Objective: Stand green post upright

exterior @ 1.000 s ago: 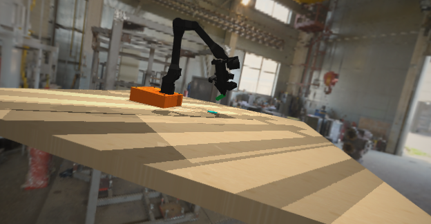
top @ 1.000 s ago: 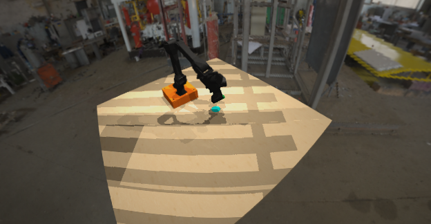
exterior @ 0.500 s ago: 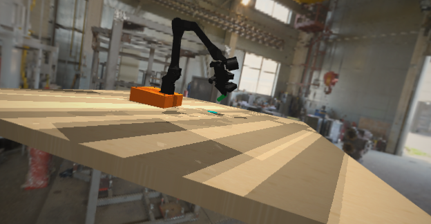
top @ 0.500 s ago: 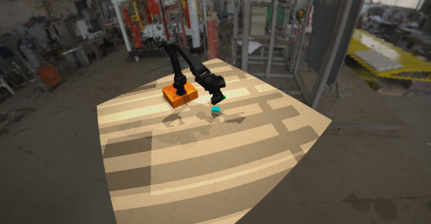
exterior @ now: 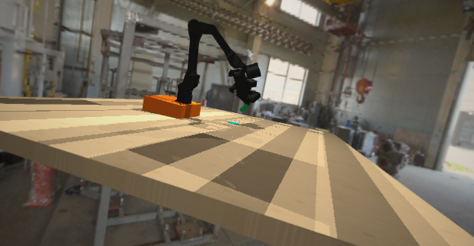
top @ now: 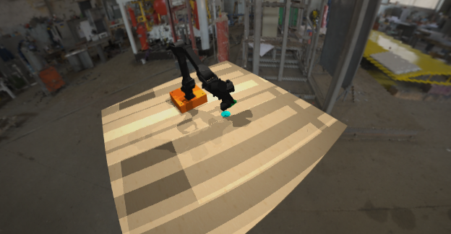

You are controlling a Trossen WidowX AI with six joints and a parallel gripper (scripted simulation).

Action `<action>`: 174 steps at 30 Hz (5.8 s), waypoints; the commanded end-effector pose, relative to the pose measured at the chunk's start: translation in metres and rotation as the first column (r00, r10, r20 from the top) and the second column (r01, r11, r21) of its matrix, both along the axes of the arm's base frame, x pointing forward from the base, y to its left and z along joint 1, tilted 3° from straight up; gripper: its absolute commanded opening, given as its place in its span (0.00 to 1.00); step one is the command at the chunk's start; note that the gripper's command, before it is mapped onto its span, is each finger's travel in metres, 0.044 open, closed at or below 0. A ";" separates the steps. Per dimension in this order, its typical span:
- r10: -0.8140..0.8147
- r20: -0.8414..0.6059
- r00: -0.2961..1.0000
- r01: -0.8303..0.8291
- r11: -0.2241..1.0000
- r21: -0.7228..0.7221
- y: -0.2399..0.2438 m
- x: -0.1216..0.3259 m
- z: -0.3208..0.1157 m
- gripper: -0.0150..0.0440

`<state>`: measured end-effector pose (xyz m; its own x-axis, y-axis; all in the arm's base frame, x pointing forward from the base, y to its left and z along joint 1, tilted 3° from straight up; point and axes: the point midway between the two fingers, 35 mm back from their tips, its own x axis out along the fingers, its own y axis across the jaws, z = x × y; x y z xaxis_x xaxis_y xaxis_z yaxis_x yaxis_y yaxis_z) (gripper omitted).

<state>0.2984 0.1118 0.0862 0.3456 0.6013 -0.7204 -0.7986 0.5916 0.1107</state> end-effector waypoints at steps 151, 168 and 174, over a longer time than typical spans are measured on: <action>-0.004 0.514 0.858 -0.254 0.866 0.431 -0.039 -0.055 0.005 0.29; -0.005 0.513 0.858 -0.253 0.866 0.432 -0.041 -0.052 -0.024 0.29; -0.005 0.513 0.859 -0.253 0.866 0.432 -0.041 -0.052 -0.034 0.29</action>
<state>0.2476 0.0707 0.0581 0.4693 0.8774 -0.0991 -0.8828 0.4637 -0.0751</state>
